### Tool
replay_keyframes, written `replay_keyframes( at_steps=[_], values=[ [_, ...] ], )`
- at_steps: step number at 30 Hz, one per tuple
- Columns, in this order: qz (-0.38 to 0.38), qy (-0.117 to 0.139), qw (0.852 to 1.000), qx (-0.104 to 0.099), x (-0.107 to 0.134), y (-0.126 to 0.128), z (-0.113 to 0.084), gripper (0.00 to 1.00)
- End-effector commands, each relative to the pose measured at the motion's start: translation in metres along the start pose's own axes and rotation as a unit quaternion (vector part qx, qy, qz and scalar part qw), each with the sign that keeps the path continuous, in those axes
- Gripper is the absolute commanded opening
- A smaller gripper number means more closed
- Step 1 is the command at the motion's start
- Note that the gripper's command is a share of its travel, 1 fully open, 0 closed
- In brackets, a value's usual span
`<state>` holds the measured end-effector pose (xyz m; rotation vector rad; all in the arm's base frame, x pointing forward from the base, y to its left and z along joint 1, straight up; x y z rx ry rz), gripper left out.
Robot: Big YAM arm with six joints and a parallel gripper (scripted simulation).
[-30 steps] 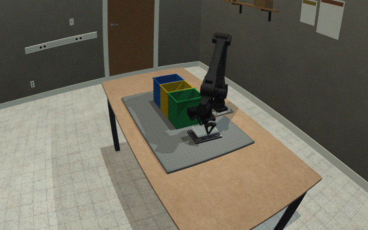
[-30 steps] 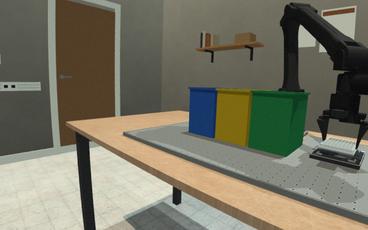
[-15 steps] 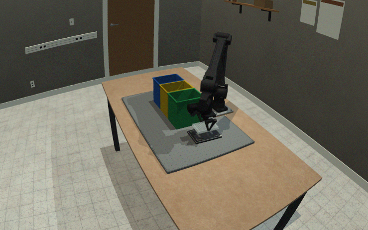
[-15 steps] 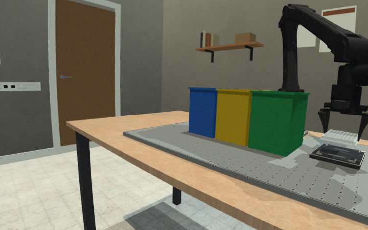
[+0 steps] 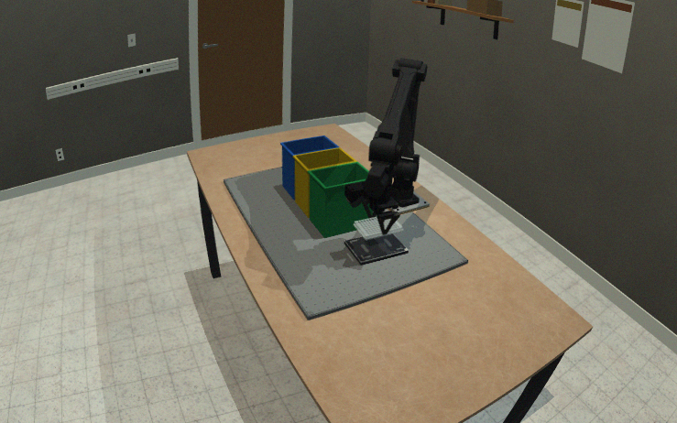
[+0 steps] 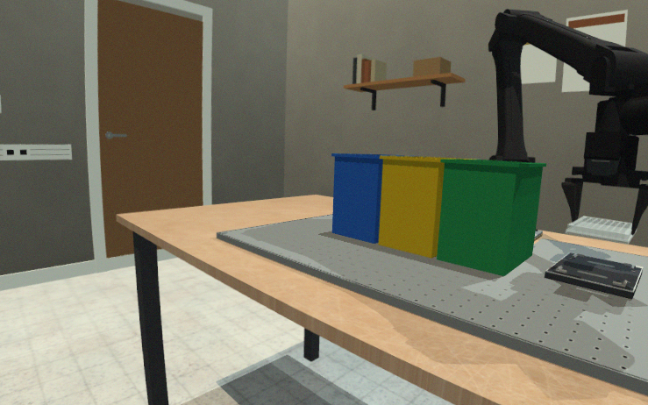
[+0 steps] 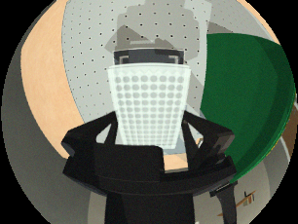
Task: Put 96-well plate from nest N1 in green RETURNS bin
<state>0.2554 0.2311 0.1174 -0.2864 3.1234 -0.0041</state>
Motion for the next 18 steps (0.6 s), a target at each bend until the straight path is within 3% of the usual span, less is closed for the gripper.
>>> replay_keyframes(
  at_steps=[1,18],
  values=[
    [-0.003,-0.026,0.999,-0.018,-0.015,0.013,-0.03,0.0],
    [-0.002,-0.027,0.999,-0.018,-0.014,0.012,-0.057,0.0]
  ],
)
Point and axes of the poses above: the point where the finger pads meet when closed, its own z axis out along the fingers, its own y axis across the jaws, x = y × z, the point moved 3 cm from there along -z, back along the fingers, and after that the axes turned 15 degrees about -z, right-handed, at the moved point
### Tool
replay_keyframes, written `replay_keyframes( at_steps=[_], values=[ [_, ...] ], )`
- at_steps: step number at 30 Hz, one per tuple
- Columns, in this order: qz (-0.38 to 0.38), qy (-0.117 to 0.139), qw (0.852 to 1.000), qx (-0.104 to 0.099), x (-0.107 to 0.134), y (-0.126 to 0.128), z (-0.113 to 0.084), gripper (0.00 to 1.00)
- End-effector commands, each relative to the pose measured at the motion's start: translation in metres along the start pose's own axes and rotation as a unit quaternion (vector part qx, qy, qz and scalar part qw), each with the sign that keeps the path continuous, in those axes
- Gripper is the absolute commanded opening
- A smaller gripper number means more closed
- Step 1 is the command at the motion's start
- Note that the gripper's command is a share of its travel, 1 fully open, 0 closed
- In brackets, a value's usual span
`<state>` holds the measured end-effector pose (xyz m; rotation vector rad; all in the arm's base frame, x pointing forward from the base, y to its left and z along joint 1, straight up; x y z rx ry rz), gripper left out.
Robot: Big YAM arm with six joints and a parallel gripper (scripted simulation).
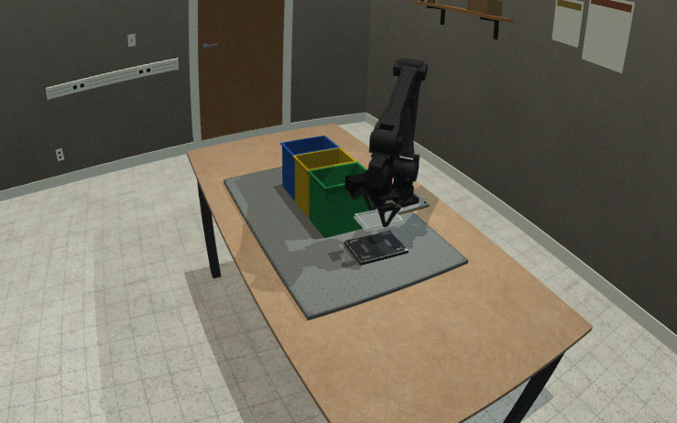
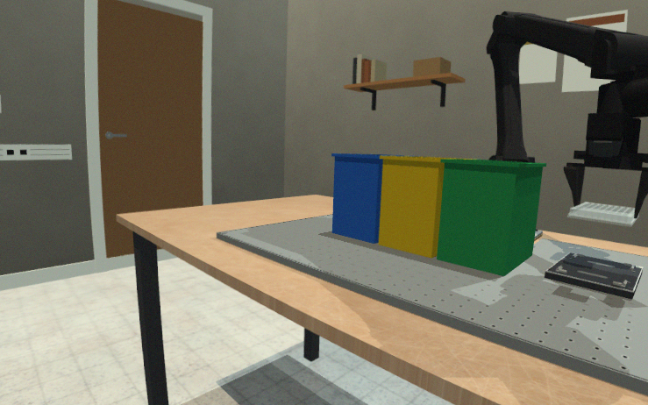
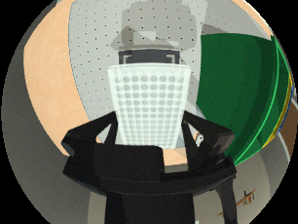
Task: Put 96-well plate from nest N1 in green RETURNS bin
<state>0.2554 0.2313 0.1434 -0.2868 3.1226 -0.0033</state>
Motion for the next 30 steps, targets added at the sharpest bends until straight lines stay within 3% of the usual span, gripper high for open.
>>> replay_keyframes(
  at_steps=[1,30],
  values=[
    [-0.002,-0.027,0.999,-0.018,-0.014,0.012,-0.032,0.0],
    [-0.001,-0.027,0.999,-0.018,-0.011,0.011,-0.079,0.0]
  ],
)
Point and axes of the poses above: the point where the finger pads meet when closed, its own z axis out along the fingers, its own y axis across the jaws, x = y × z, the point moved 3 cm from there along -z, back along the fingers, and after that the axes turned 15 degrees about -z, right-handed, at the moved point
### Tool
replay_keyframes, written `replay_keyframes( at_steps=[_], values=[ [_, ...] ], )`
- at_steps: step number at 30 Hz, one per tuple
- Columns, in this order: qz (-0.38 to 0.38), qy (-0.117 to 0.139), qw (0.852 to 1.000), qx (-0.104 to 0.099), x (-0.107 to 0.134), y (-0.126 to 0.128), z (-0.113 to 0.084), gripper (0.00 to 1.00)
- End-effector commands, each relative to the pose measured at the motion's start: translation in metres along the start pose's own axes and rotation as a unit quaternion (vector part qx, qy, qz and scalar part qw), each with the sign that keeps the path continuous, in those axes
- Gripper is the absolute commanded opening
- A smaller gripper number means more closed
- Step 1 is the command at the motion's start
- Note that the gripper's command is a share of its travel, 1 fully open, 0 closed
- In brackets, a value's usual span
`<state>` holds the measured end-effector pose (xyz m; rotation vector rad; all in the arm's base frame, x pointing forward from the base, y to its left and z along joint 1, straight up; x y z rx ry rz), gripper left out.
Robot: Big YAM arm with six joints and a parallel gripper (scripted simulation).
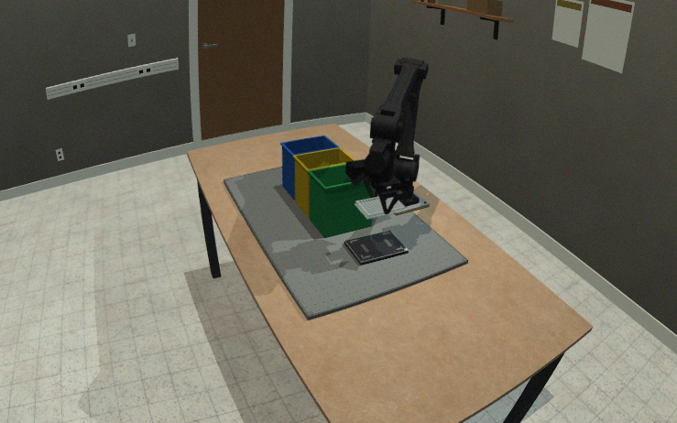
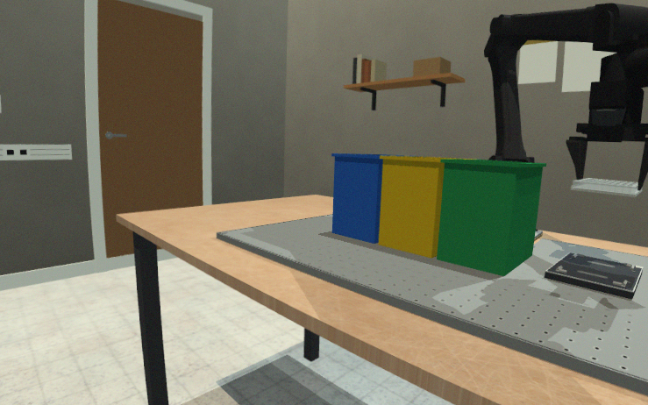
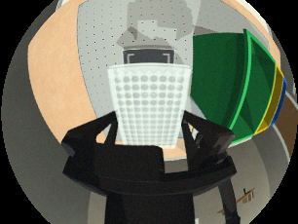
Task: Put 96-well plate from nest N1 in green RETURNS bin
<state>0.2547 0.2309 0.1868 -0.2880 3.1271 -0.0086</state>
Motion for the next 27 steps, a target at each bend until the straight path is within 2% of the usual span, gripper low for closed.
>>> replay_keyframes(
  at_steps=[1,4,27],
  values=[
    [-0.001,-0.03,0.999,-0.02,-0.011,0.011,-0.037,0.0],
    [-0.001,-0.027,0.999,-0.018,-0.012,0.011,-0.036,0.0],
    [0.0,-0.03,0.999,-0.02,-0.009,0.009,-0.075,0.0]
  ],
)
Point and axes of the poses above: the point where the finger pads meet when closed, its own z axis out along the fingers, its own y axis across the jaws, x = y × z, the point moved 3 cm from there along -z, back along the fingers, and after that the axes turned 15 degrees about -z, right-handed, at the moved point
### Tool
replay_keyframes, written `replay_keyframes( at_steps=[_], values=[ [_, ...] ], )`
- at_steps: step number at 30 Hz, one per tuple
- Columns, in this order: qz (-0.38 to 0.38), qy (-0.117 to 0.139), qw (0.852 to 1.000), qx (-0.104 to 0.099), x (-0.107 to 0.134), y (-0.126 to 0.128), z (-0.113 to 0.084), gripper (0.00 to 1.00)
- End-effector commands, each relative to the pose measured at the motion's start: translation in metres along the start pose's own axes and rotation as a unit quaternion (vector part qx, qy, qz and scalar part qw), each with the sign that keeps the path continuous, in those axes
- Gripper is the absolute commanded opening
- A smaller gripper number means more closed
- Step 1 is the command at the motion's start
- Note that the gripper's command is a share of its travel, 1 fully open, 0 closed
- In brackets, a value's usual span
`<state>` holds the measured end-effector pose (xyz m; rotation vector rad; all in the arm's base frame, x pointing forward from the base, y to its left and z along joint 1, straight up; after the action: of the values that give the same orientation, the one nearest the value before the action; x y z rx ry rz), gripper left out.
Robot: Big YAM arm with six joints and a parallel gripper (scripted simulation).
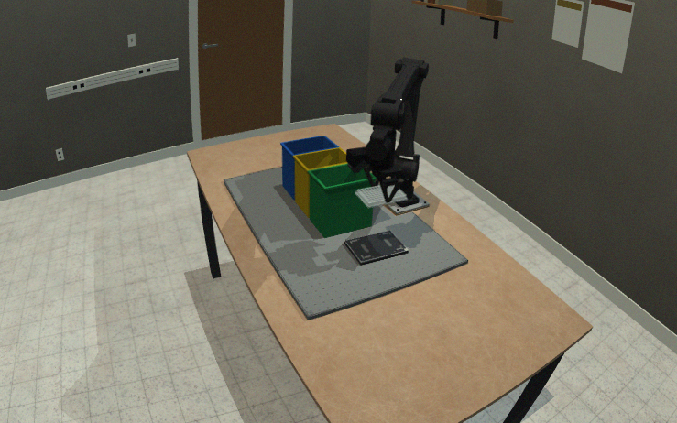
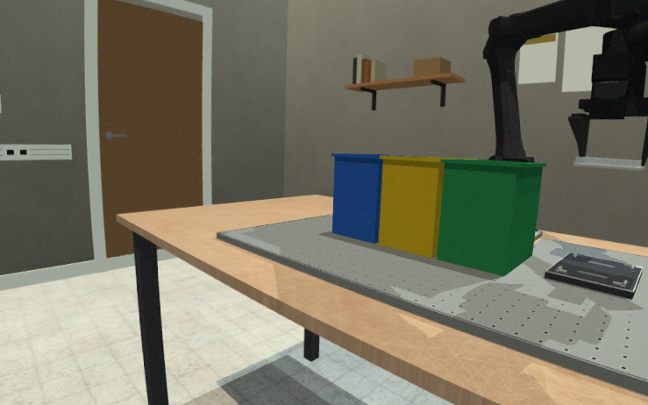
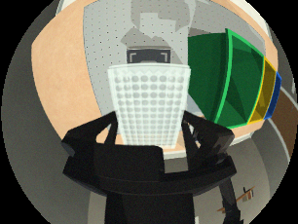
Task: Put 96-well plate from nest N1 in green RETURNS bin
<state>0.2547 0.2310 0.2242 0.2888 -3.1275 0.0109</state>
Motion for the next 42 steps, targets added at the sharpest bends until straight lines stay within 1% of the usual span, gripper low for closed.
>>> replay_keyframes(
  at_steps=[1,8,10,11,19,23,42],
  values=[
    [0.0,-0.031,0.999,-0.021,-0.009,0.009,-0.039,0.0],
    [0.0,-0.031,0.999,-0.021,-0.008,0.009,-0.051,0.0],
    [0.0,-0.031,0.999,-0.021,-0.008,0.009,-0.051,0.0],
    [0.001,-0.026,1.0,-0.017,-0.009,0.01,-0.048,0.0],
    [0.001,-0.031,0.999,-0.021,-0.007,0.008,-0.066,0.0],
    [0.001,-0.028,0.999,-0.019,-0.008,0.009,-0.064,0.0],
    [0.001,-0.028,0.999,-0.019,-0.008,0.009,-0.063,0.0]
  ],
)
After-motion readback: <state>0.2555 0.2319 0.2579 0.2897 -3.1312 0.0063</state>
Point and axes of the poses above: the point where the finger pads meet when closed, its own z axis out along the fingers, its own y axis across the jaws, x = y × z, the point moved 3 cm from there along -z, back along the fingers, and after that the axes turned 15 degrees about -z, right-handed, at the moved point
